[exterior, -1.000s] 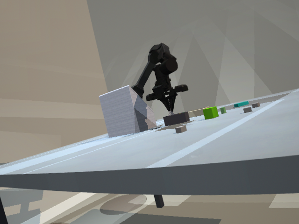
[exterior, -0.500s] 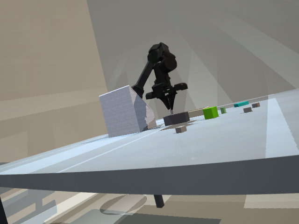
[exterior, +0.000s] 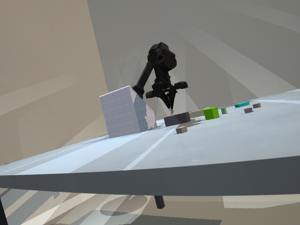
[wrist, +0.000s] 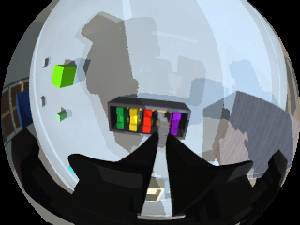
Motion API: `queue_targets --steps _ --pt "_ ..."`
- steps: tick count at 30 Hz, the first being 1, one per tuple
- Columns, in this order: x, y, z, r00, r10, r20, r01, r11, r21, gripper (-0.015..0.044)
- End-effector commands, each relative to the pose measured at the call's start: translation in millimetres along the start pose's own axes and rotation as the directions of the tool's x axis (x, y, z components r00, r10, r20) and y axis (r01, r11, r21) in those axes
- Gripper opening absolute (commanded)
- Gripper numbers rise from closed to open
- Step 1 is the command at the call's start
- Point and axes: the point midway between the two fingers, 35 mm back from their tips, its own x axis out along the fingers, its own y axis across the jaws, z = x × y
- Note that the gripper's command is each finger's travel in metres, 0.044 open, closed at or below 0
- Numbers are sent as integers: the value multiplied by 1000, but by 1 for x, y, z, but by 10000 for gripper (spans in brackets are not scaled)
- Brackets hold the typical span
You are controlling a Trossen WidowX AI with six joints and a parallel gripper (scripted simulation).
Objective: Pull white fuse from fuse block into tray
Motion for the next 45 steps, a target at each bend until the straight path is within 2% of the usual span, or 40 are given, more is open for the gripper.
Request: queue_targets --steps 1,21,34,45 --pt "-2 0 0 1000 -2 4 2 1000 -5 0" --pt "-26 2 -3 1000 -3 7 3 1000 -4 0" --pt "-27 35 -89 999 -1 35 1 1000 0 0" --pt "-26 40 -174 1000 2 20 -2 1000 -3 0"
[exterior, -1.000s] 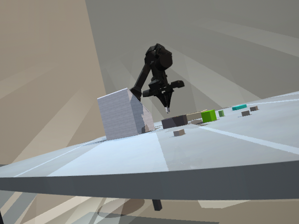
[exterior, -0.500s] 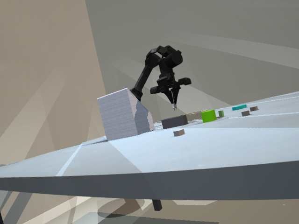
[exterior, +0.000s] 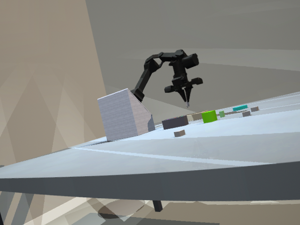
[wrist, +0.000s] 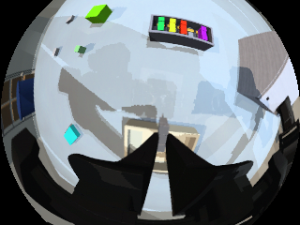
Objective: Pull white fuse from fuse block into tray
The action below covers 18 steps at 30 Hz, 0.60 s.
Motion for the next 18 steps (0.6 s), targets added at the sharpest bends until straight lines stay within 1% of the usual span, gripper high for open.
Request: queue_targets --steps 1,7,18 --pt "-2 -1 -32 1000 6 -14 -6 1000 -1 0" --pt "-3 -8 -74 999 3 -34 -3 1000 -3 0" --pt "5 -8 -75 999 3 -35 -3 1000 -3 0"
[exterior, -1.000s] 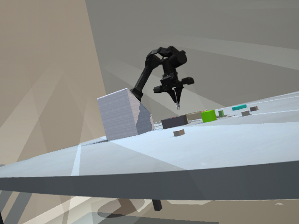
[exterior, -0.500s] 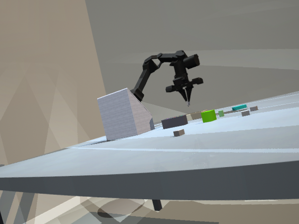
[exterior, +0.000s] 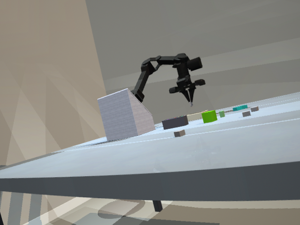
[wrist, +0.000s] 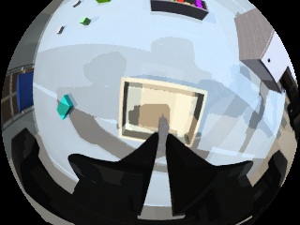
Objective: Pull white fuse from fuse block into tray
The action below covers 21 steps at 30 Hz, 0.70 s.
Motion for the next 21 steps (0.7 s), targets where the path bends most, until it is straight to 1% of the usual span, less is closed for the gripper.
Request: queue_targets --steps 1,21 --pt "6 -1 -1 1000 -2 -4 2 1000 5 0" --pt "36 -1 -1 1000 -2 -6 2 1000 5 0"
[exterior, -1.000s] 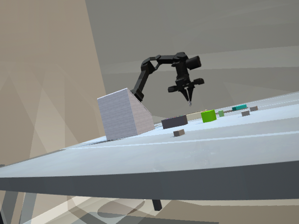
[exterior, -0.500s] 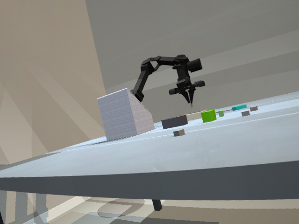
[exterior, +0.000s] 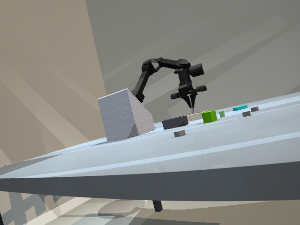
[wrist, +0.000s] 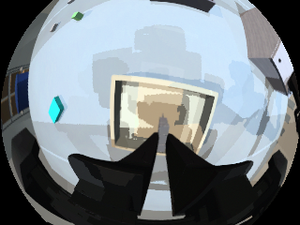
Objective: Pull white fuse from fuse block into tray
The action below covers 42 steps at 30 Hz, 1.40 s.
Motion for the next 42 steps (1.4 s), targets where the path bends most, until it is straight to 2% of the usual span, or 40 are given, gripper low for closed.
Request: queue_targets --steps 1,13,17,42 --pt "0 0 0 1000 0 0 0 1000 0 26" --pt "-3 0 0 1000 0 1 0 1000 1 330" --pt "-36 0 1 1000 -1 4 1 1000 7 330" --pt "-35 -1 2 1000 -2 9 2 1000 13 330"
